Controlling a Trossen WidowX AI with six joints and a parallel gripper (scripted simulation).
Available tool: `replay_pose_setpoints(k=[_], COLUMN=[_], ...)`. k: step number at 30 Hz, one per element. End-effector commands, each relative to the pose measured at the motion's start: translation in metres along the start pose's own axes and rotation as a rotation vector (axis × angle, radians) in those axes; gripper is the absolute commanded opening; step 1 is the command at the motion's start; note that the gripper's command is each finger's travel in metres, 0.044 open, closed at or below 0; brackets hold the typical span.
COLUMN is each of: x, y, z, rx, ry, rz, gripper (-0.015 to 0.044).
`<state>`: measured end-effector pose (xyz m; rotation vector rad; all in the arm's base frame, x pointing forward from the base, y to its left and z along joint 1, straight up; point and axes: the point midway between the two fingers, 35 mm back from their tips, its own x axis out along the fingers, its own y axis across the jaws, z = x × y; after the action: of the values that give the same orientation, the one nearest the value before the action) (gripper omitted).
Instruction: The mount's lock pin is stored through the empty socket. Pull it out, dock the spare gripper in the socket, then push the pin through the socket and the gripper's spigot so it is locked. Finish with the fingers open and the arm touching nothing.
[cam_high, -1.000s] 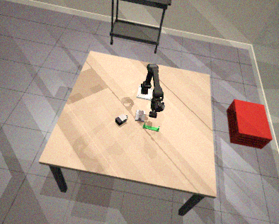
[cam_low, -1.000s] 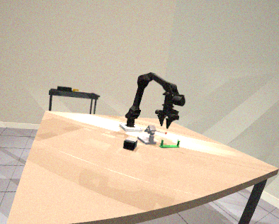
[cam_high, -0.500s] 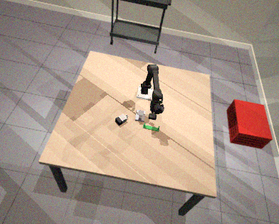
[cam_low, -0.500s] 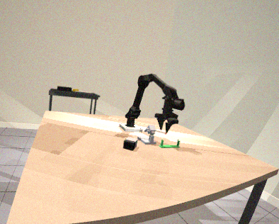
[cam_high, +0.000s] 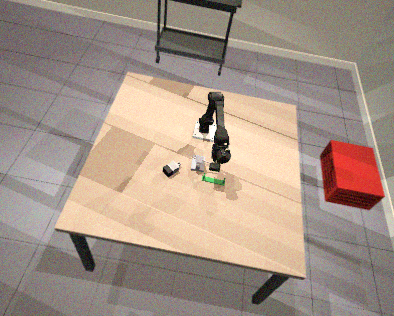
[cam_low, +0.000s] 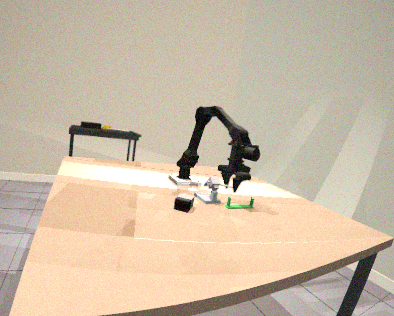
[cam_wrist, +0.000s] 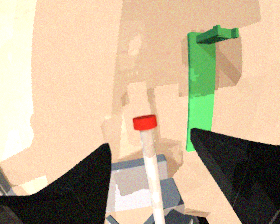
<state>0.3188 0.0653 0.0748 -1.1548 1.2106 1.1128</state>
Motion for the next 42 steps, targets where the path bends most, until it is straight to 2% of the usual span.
replay_pose_setpoints(k=[1,11,22,32,42], x=[0.009,0.009,0.009,0.009,-0.001], y=[0.003,0.003,0.003,0.003,0.004], z=[0.0,0.0,0.0,0.0,0.004], rx=[-0.002,-0.002,-0.002,-0.003,-0.014], ry=[0.001,0.001,0.001,-0.008,-0.152], rz=[0.015,0.015,0.015,0.016,0.028], gripper=[0.03,0.03,0.0011,0.0,0.0])
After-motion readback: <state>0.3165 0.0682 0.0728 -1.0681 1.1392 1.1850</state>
